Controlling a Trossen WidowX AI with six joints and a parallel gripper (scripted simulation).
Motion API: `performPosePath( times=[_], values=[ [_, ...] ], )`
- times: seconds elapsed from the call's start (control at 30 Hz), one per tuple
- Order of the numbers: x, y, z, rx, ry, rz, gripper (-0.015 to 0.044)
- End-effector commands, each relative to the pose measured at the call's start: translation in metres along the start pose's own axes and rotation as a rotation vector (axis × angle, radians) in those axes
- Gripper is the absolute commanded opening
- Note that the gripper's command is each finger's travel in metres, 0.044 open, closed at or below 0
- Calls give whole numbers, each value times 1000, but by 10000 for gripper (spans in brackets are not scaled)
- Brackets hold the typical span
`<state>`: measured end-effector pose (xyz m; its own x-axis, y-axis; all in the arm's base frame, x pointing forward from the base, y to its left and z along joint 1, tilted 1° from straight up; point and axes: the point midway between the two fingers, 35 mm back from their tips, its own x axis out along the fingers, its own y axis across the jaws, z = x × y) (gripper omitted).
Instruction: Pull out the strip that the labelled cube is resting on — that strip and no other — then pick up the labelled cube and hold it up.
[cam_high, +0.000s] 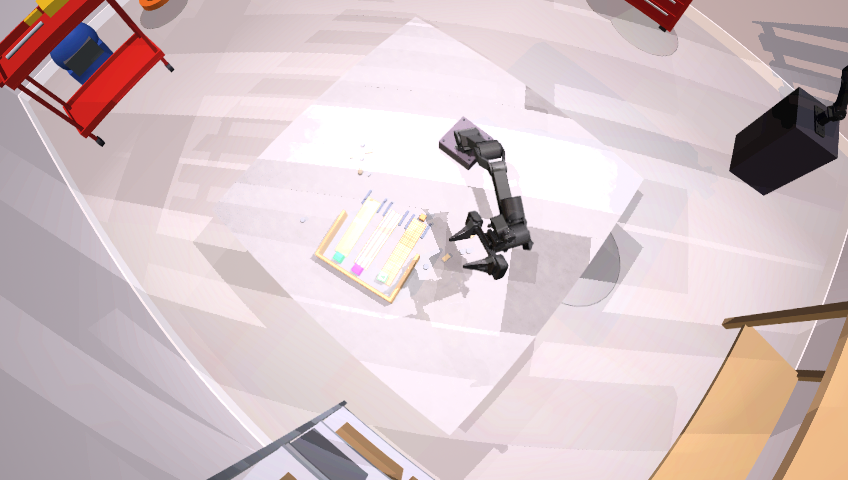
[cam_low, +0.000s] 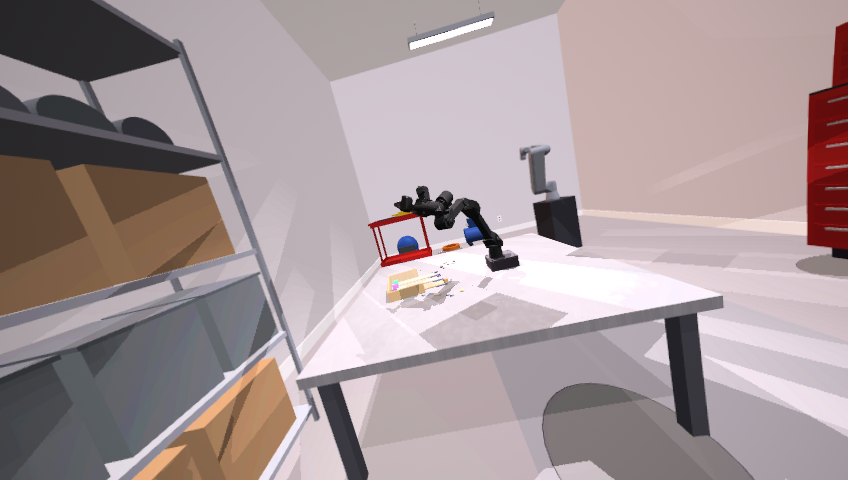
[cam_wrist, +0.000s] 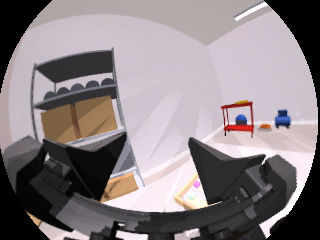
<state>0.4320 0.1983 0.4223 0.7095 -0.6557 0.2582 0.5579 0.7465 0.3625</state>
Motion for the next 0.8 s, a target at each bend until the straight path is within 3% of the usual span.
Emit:
performPosePath(
  times=[0.0, 0.4, 0.77],
  values=[
    [1, 0, 0, -2, -2, 1, 400],
    [86, -39, 28, -262, -127, 144, 400],
    [130, -128, -4, -510, 44, 324, 400]
  ],
)
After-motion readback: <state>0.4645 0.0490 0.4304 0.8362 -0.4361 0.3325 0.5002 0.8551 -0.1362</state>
